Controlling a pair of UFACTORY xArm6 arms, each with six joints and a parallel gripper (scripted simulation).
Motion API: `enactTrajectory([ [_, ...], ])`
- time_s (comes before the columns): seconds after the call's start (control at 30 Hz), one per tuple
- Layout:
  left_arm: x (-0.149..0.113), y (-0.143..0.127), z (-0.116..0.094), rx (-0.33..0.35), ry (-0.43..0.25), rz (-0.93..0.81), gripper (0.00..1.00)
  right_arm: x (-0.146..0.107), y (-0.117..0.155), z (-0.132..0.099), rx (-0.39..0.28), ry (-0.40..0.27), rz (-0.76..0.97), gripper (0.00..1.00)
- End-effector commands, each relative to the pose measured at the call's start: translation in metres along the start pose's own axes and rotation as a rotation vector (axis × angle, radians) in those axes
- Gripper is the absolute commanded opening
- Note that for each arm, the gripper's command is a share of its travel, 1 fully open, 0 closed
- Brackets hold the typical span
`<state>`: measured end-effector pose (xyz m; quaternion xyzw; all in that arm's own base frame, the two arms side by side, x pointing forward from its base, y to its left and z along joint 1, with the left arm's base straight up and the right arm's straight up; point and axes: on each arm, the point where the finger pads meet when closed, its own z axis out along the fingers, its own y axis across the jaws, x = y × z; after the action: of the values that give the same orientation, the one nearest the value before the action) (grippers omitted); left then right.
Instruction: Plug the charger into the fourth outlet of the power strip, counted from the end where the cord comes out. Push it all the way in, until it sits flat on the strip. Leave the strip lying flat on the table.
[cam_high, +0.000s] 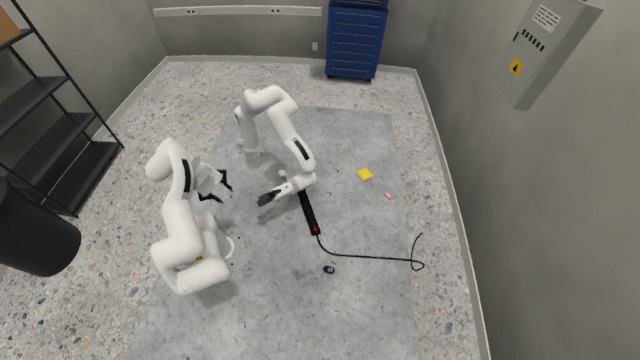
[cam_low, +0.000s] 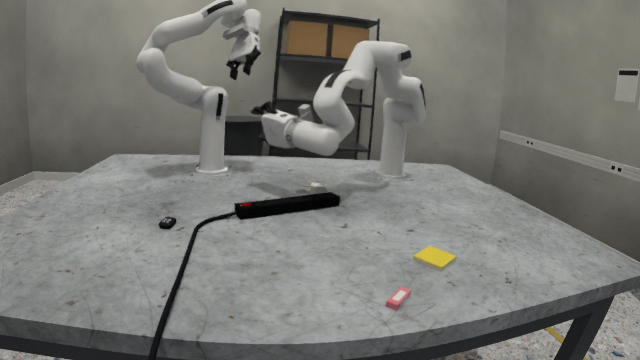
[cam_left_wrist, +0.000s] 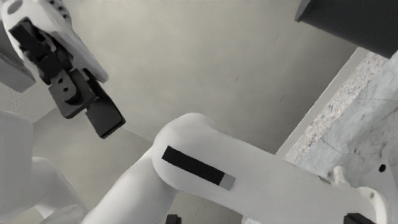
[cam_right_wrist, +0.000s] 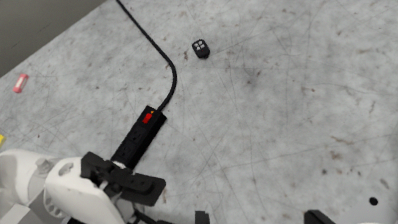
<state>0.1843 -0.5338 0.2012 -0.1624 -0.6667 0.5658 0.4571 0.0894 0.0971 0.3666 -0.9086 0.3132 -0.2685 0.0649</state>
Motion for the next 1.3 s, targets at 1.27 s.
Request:
enactTrajectory([
  [1.27, 0.047, 0.021, -0.144, -0.477, -0.024, 0.886, 1.00, -0.116, -0.060, 0.011, -0.109, -0.131, -0.769, 0.57],
])
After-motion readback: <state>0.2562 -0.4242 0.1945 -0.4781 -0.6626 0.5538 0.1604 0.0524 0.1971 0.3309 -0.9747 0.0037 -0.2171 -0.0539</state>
